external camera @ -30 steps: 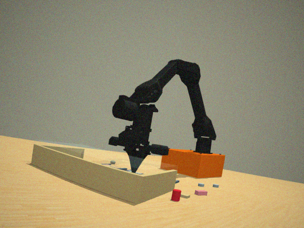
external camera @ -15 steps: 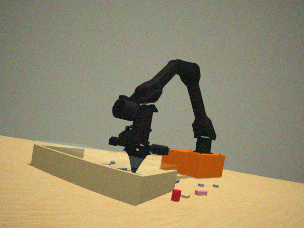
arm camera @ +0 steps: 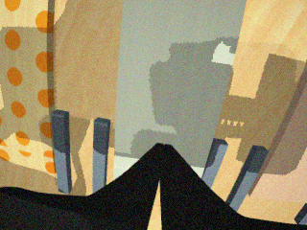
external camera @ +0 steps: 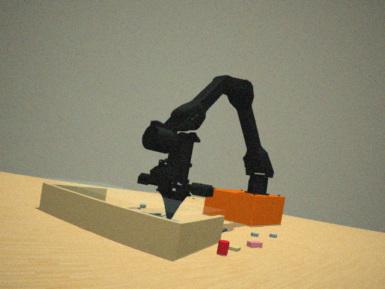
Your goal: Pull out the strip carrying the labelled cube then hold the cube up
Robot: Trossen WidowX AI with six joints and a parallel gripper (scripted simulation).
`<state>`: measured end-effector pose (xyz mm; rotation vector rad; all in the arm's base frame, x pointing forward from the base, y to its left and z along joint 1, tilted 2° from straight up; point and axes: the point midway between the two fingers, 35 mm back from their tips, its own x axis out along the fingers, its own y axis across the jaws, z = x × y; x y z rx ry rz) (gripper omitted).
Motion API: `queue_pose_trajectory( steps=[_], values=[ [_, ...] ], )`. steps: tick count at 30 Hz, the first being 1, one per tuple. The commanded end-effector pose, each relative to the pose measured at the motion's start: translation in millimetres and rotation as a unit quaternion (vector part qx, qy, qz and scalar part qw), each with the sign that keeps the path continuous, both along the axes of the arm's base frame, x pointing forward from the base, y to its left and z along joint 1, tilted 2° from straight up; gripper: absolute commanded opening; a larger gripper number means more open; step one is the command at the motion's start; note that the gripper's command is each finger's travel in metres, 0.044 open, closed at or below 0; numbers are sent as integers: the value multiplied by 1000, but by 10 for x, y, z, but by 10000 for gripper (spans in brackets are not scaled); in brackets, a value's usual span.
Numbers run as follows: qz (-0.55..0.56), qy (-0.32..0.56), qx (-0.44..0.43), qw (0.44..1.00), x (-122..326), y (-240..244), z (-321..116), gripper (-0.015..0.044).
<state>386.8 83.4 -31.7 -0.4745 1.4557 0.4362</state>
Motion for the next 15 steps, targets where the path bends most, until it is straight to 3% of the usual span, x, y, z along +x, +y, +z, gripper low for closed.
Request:
queue_pose_trajectory(
  steps=[1,15],
  values=[
    [2,1,2,1000,0,5,-29,0],
    [2,1,2,1000,4,6,-42,0]
  ],
)
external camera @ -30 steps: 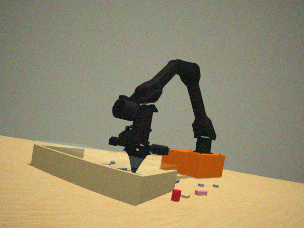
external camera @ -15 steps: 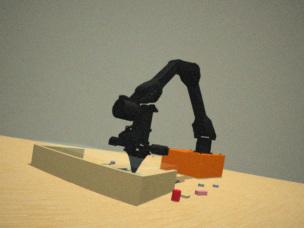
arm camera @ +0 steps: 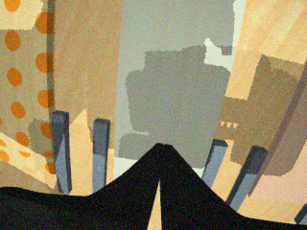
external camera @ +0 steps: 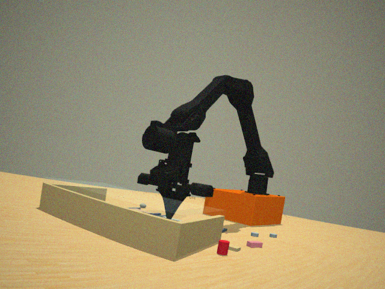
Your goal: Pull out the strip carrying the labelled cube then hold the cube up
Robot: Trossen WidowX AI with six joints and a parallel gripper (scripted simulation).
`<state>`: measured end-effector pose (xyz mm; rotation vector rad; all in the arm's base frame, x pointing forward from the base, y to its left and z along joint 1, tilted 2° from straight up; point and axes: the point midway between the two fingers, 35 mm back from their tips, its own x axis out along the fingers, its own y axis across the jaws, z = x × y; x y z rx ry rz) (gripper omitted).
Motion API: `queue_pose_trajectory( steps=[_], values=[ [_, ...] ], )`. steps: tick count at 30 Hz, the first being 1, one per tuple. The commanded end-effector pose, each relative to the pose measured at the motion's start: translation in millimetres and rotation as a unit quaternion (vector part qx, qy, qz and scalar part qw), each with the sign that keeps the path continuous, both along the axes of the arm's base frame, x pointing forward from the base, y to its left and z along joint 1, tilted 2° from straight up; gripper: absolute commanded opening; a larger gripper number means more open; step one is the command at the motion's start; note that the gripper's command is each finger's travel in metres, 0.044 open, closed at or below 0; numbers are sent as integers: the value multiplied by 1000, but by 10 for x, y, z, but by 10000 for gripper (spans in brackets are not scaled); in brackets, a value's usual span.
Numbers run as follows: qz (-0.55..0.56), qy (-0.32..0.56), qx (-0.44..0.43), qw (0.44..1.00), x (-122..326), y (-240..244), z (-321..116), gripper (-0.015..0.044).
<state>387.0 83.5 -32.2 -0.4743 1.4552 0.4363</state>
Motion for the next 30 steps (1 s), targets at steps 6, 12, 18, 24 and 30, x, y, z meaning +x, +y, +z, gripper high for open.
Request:
queue_pose_trajectory(
  steps=[6,12,18,24,30],
  values=[
    [2,2,2,1000,2,5,-43,0],
    [2,2,1,1000,-65,-40,-49,0],
    [2,2,1,1000,-144,-92,-58,0],
    [2,3,1,1000,-224,-141,-68,0],
    [2,3,1,1000,-300,-188,-78,0]
  ],
)
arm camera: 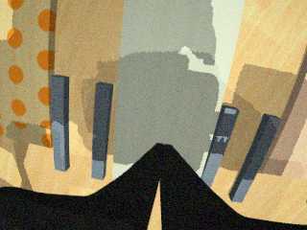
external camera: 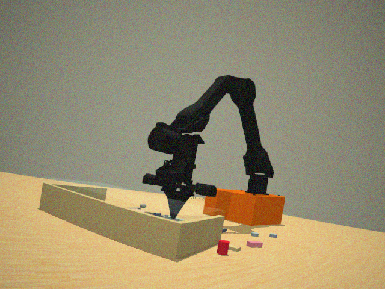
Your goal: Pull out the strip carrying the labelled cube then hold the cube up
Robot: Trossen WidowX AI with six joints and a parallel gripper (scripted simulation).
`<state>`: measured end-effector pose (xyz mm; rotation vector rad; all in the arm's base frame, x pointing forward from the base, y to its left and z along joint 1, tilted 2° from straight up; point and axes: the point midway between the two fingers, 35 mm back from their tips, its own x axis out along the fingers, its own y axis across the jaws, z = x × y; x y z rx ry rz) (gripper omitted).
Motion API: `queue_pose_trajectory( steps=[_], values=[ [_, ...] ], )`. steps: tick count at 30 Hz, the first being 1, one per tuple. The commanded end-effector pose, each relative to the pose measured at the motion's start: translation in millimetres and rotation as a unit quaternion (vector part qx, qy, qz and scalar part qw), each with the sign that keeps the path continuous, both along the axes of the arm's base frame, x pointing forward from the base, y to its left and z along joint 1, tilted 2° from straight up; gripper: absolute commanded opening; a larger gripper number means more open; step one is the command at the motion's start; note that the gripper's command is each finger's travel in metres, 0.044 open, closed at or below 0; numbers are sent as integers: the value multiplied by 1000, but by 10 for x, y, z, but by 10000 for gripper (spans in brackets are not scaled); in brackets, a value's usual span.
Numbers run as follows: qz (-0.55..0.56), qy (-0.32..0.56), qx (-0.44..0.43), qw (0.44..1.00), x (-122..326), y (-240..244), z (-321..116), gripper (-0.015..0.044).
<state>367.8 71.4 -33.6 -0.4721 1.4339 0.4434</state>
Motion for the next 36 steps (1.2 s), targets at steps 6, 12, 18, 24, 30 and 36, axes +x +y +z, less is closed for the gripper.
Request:
queue_pose_trajectory(
  steps=[6,12,18,24,30,36],
  values=[
    [-1,12,-5,1000,-182,-112,-73,0],
    [-1,12,-5,1000,-254,-157,-82,0],
    [-1,13,-5,1000,-331,-203,-92,0],
    [-1,13,-6,1000,-406,-250,-100,0],
    [-1,13,-6,1000,-478,-294,-107,0],
    [-1,13,-6,1000,-549,-337,-112,0]
  ],
)
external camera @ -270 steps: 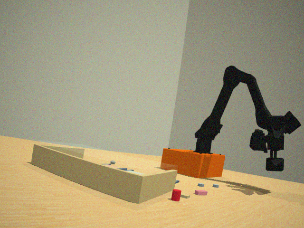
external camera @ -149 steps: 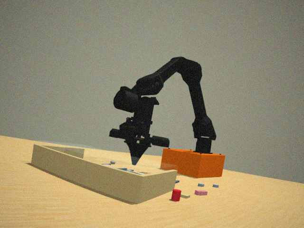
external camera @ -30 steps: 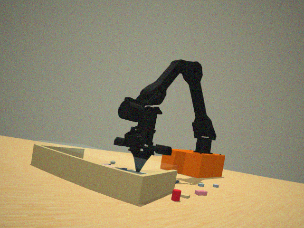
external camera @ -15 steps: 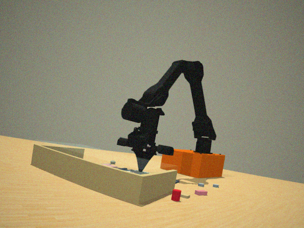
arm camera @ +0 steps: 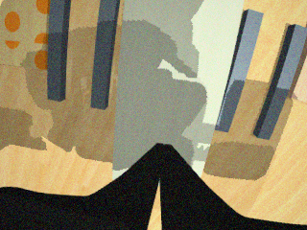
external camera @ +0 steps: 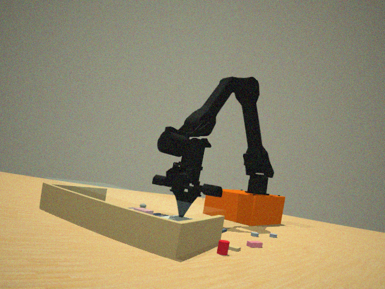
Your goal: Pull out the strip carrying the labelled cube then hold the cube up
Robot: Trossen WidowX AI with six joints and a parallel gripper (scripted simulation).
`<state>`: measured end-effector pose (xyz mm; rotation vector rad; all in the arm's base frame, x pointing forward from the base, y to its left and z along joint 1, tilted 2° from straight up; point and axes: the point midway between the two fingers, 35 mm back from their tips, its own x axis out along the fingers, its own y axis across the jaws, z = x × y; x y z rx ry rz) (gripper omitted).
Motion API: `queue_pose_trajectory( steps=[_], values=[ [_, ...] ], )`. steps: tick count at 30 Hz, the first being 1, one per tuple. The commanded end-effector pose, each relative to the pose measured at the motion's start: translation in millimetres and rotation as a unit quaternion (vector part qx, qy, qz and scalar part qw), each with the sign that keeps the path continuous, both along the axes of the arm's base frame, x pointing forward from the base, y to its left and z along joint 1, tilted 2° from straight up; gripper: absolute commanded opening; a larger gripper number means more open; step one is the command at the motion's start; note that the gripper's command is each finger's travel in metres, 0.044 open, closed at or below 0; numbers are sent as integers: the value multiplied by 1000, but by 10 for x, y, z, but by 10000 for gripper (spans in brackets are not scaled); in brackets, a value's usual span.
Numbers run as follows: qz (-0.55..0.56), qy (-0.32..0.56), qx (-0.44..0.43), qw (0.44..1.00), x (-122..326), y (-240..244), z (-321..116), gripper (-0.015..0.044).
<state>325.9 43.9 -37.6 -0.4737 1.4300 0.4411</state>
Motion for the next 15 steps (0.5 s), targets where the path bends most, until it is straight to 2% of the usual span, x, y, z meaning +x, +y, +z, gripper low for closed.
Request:
queue_pose_trajectory(
  steps=[1,15],
  values=[
    [-1,16,-5,1000,-141,-68,-73,0],
    [-1,16,-6,1000,-301,-166,-85,0]
  ],
)
